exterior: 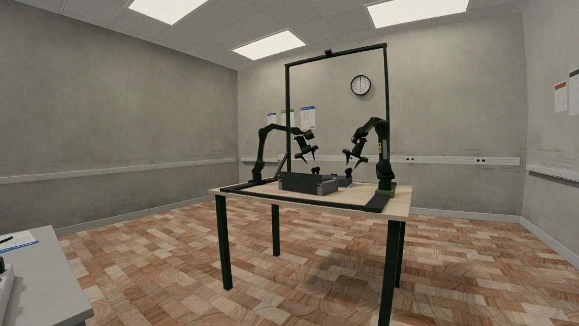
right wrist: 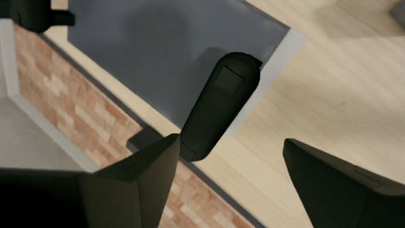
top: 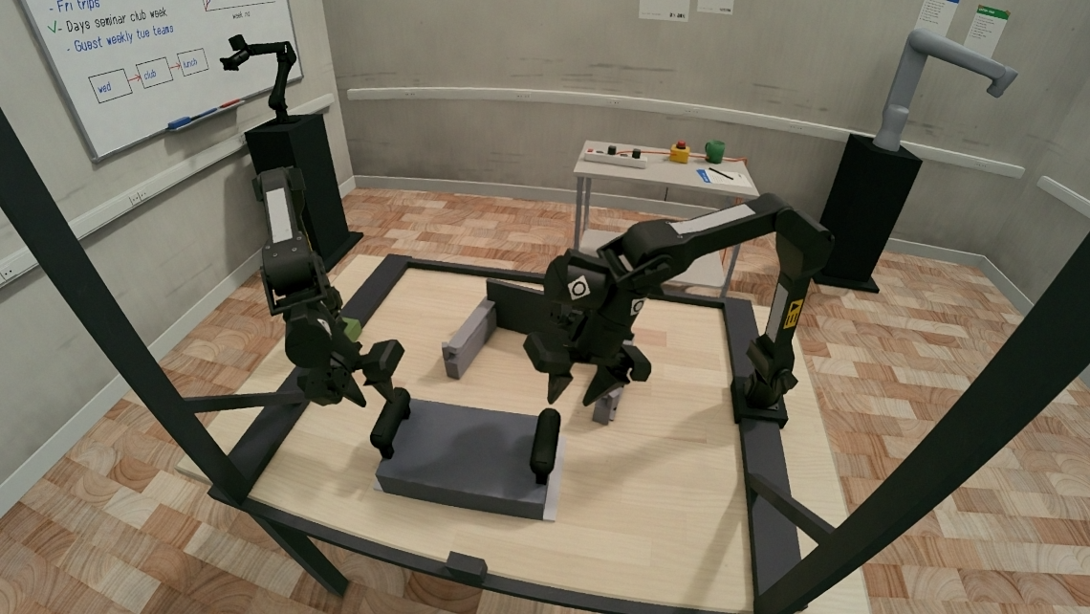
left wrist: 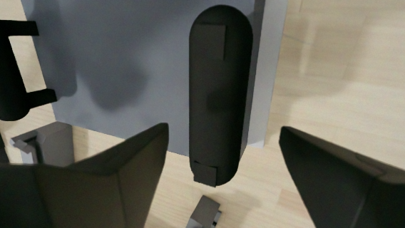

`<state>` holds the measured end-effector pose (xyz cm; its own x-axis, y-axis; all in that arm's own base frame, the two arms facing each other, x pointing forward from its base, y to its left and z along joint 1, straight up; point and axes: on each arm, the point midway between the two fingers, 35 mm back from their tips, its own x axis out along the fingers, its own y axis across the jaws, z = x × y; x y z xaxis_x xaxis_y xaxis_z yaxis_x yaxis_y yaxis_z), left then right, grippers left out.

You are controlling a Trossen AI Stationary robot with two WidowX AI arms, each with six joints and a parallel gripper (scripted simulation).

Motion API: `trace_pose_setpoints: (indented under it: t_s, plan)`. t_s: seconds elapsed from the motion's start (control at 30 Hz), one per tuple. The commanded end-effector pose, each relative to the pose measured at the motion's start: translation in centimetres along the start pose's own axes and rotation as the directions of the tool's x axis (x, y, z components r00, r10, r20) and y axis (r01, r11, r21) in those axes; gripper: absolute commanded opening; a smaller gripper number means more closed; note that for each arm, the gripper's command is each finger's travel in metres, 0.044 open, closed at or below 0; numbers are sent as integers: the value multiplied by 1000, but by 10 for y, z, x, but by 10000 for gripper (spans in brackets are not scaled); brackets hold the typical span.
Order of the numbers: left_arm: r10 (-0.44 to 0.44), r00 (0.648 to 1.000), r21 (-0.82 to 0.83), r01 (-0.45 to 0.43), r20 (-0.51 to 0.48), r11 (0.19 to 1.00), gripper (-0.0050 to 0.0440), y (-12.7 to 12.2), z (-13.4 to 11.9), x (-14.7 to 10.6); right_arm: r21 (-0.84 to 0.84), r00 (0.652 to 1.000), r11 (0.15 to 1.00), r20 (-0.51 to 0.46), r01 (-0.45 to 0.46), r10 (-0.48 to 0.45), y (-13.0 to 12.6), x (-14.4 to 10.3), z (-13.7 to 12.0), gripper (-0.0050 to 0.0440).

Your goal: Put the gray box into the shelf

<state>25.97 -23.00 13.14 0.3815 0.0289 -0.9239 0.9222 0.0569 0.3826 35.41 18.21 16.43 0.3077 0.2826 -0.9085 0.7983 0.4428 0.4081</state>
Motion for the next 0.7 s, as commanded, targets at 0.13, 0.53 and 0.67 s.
trace_pose_setpoints:
  t_s: [0.13,0.53,0.67]
  plan:
    - [24,999,-9,-24,26,1000,283,6,3,-9,132,997,991,61,35,-43,14,-7,-11,283]
    - [24,999,-9,-24,26,1000,283,6,3,-9,341,975,940,207,9,-84,17,15,-31,283]
    - [24,999,-9,-24,26,1000,283,6,3,-9,368,969,930,230,-3,-87,11,25,-30,283]
